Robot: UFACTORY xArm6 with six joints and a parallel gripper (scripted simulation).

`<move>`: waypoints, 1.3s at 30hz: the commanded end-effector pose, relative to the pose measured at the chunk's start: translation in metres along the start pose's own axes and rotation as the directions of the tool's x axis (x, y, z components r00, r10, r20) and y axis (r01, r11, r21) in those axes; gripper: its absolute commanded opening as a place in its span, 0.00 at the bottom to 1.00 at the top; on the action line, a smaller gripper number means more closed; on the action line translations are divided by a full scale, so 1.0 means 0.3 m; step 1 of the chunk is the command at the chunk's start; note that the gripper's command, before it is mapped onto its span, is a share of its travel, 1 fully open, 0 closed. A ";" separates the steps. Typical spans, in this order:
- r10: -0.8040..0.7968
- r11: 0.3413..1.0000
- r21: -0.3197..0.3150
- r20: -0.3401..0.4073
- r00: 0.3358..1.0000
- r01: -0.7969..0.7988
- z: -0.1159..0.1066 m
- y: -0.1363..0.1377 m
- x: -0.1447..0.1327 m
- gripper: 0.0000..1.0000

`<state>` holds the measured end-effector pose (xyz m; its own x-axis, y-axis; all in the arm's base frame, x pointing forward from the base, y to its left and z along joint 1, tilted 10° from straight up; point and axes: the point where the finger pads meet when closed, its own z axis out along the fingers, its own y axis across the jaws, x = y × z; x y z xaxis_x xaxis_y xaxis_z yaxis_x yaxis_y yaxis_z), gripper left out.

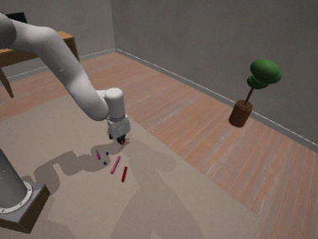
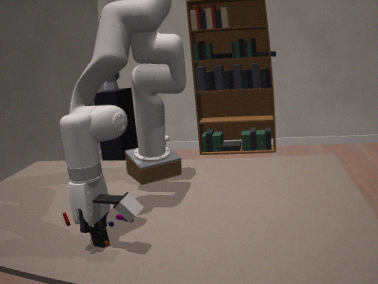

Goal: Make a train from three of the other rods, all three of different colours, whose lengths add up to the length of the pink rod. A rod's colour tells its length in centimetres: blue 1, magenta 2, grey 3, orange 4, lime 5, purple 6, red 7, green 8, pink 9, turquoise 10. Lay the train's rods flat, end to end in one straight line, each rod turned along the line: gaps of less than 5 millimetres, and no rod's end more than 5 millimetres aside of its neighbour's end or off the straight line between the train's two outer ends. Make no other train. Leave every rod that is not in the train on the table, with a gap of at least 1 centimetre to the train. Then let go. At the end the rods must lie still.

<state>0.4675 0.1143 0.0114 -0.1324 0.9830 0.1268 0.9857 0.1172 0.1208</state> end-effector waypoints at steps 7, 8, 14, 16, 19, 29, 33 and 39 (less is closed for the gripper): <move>0.000 1.000 -0.004 0.000 1.000 0.000 -0.024 0.005 0.001 0.04; 0.000 1.000 -0.004 0.000 1.000 0.000 -0.036 0.005 0.001 0.04; 0.000 1.000 -0.004 0.000 1.000 0.000 -0.165 0.005 0.001 0.04; 0.000 1.000 -0.004 0.000 1.000 0.000 -0.217 0.004 0.001 0.04; 0.000 1.000 -0.004 0.000 1.000 0.000 -0.285 0.004 0.001 0.04; 0.000 1.000 -0.004 0.000 1.000 0.000 -0.338 0.004 0.001 0.04; 0.000 1.000 -0.004 0.000 1.000 0.000 -0.338 0.004 0.001 0.04; 0.059 0.998 -0.004 0.000 0.998 -0.059 -0.348 -0.122 0.063 0.04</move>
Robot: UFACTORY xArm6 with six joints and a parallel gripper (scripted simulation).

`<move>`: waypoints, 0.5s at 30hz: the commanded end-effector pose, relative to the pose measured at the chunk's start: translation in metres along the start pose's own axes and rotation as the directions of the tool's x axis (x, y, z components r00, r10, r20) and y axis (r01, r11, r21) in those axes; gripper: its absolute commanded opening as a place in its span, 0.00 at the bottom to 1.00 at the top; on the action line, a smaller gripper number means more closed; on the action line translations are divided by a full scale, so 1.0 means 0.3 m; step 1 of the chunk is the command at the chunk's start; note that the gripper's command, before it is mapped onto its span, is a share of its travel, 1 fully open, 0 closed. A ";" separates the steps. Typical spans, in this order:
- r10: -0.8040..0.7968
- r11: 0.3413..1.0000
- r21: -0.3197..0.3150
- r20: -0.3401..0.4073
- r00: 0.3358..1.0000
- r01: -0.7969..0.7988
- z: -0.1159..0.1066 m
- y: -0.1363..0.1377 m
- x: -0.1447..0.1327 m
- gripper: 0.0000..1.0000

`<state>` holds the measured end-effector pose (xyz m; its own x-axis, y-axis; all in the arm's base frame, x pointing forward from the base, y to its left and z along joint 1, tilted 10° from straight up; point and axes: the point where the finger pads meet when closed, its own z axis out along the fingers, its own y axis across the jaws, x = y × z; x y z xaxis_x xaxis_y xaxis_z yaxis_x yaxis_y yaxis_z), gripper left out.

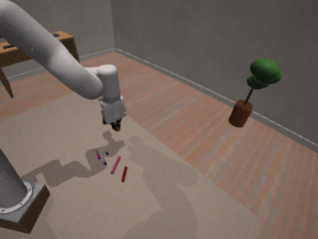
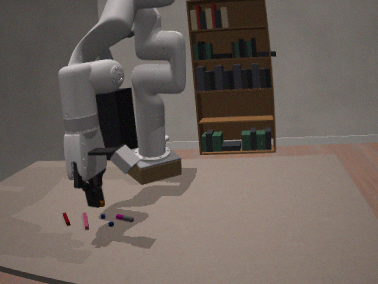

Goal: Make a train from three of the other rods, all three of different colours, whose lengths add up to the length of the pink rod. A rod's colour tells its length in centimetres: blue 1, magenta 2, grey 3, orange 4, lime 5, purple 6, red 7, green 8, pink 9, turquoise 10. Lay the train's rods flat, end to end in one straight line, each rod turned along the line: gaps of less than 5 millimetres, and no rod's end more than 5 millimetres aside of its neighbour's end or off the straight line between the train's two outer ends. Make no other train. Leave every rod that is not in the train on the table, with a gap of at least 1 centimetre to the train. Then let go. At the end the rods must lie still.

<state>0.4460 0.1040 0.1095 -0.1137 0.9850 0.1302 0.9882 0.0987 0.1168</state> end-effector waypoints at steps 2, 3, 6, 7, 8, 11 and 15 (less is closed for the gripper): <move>0.066 0.998 -0.005 0.001 0.998 -0.066 -0.015 -0.147 0.066 0.04; 0.076 0.997 -0.005 0.001 0.997 -0.076 -0.015 -0.170 0.074 0.04; 0.108 0.994 -0.005 0.000 0.994 -0.108 -0.012 -0.243 0.095 0.04; 0.119 0.993 -0.005 0.000 0.993 -0.119 -0.011 -0.270 0.102 0.04; 0.131 0.991 -0.005 0.000 0.991 -0.131 -0.009 -0.297 0.109 0.04; 0.163 0.987 -0.005 0.000 0.987 -0.163 -0.001 -0.372 0.123 0.04; 0.165 0.986 -0.005 -0.001 0.986 -0.165 0.000 -0.376 0.124 0.04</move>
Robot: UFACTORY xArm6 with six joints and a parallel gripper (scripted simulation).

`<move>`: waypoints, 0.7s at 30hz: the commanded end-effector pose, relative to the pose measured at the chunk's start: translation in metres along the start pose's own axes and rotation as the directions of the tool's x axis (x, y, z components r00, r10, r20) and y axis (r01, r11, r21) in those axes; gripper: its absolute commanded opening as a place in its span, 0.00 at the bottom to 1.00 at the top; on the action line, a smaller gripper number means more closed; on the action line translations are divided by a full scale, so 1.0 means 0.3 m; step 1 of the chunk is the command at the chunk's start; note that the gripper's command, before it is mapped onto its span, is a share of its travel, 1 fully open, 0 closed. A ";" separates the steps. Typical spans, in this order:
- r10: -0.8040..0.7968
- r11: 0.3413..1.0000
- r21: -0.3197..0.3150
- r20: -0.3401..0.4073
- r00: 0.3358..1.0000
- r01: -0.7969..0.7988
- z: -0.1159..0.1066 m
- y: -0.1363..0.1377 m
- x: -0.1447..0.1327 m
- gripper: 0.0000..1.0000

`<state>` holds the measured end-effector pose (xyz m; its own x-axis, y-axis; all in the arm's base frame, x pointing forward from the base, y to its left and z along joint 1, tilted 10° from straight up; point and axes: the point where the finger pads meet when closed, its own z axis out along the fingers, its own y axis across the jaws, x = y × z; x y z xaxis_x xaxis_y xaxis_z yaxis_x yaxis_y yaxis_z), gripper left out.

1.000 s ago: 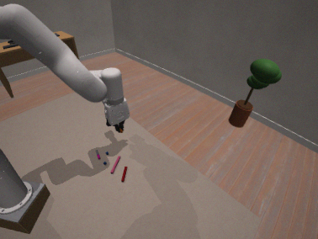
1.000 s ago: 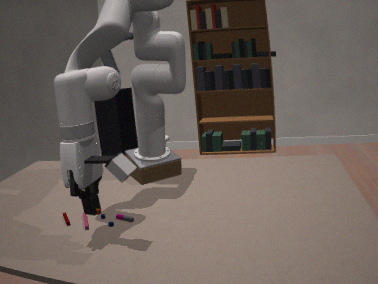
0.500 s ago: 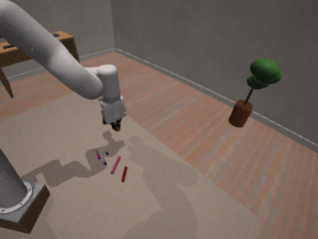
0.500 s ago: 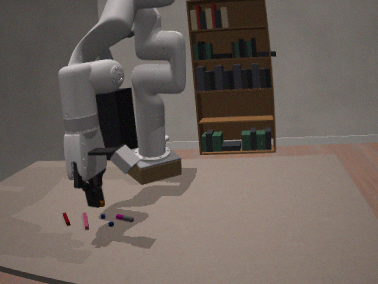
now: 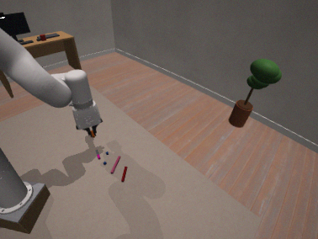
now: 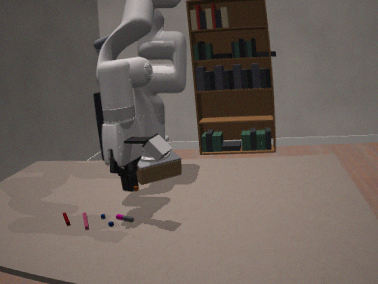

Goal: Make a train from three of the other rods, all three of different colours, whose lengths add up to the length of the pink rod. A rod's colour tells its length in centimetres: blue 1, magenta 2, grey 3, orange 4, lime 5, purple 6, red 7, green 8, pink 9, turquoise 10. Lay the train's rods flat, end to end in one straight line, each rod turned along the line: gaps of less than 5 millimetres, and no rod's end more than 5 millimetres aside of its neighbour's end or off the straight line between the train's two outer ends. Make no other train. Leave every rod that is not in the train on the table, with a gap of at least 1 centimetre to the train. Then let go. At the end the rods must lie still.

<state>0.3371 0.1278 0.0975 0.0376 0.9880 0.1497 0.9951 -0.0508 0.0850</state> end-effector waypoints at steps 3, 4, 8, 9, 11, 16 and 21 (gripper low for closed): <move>0.013 1.000 -0.016 0.003 1.000 -0.013 -0.013 -0.022 0.006 0.04; 0.013 1.000 -0.016 0.003 1.000 -0.013 -0.013 -0.022 0.006 0.04; 0.013 1.000 -0.016 0.003 1.000 -0.013 -0.013 -0.022 0.006 0.04; 0.013 1.000 -0.016 0.003 1.000 -0.013 -0.013 -0.022 0.006 0.04; 0.013 1.000 -0.016 0.003 1.000 -0.013 -0.013 -0.022 0.006 0.04; 0.013 1.000 -0.016 0.003 1.000 -0.013 0.003 -0.022 0.007 0.04; 0.013 1.000 -0.016 0.003 1.000 -0.013 0.028 -0.022 0.007 0.04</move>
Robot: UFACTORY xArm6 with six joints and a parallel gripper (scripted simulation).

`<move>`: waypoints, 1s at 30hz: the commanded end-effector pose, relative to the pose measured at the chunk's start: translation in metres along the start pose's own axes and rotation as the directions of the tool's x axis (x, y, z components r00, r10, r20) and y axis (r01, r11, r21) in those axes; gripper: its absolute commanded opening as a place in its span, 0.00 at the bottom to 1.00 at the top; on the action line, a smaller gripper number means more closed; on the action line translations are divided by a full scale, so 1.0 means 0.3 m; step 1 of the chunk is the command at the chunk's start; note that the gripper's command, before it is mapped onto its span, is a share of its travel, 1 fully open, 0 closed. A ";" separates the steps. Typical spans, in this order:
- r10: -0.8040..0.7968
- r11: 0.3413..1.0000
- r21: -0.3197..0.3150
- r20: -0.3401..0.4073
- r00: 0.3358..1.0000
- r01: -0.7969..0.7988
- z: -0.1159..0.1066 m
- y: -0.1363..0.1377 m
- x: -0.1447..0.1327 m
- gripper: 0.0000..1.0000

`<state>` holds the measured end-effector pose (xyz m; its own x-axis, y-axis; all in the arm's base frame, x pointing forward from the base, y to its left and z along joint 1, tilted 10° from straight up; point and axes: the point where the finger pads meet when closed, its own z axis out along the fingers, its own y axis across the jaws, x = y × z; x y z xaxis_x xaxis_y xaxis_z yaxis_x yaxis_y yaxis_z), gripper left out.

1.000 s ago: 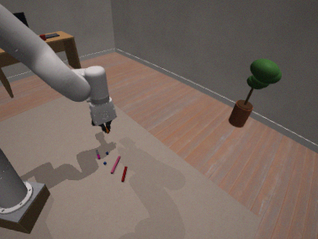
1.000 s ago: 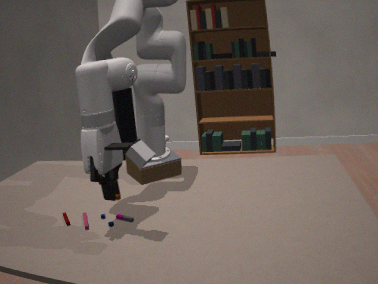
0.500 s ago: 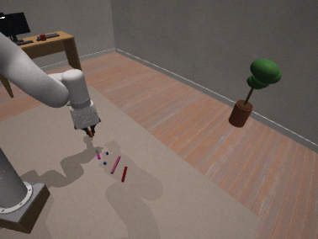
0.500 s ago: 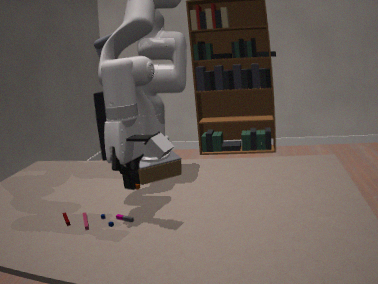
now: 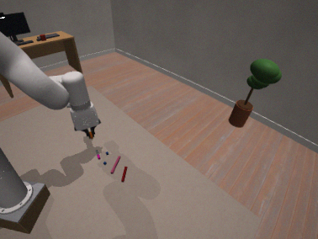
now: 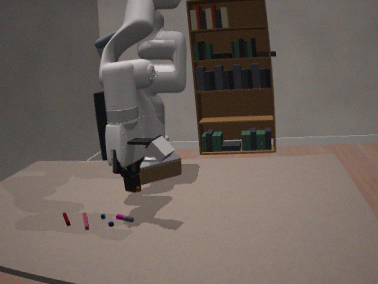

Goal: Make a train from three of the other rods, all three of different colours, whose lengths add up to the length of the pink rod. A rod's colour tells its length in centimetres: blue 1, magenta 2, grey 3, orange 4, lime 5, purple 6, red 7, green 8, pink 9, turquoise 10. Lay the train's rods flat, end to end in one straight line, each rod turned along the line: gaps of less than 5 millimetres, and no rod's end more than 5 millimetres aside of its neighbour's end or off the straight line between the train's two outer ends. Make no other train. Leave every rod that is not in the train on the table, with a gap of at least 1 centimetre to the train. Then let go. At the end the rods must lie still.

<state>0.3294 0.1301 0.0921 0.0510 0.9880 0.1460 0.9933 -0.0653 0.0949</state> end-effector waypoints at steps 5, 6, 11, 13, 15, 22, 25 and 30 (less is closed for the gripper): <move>0.000 1.000 -0.004 -0.002 1.000 0.000 0.077 0.005 0.004 0.04; 0.000 1.000 -0.004 -0.002 1.000 0.000 0.092 0.005 0.004 0.04; 0.000 1.000 -0.004 -0.002 1.000 0.000 0.167 0.005 0.005 0.04; 0.000 1.000 -0.004 -0.002 1.000 0.000 0.194 0.005 0.005 0.04; 0.000 1.000 -0.004 -0.002 1.000 0.000 0.206 0.005 0.006 0.04; 0.000 1.000 -0.004 -0.002 1.000 0.000 0.252 0.004 0.006 0.04; 0.000 1.000 -0.004 -0.002 1.000 0.000 0.260 0.004 0.006 0.04; 0.000 1.000 -0.004 -0.002 1.000 0.000 0.261 0.004 0.006 0.04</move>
<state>0.3376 0.1423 0.0153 0.0510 0.9881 0.1454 0.9932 -0.0655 0.0965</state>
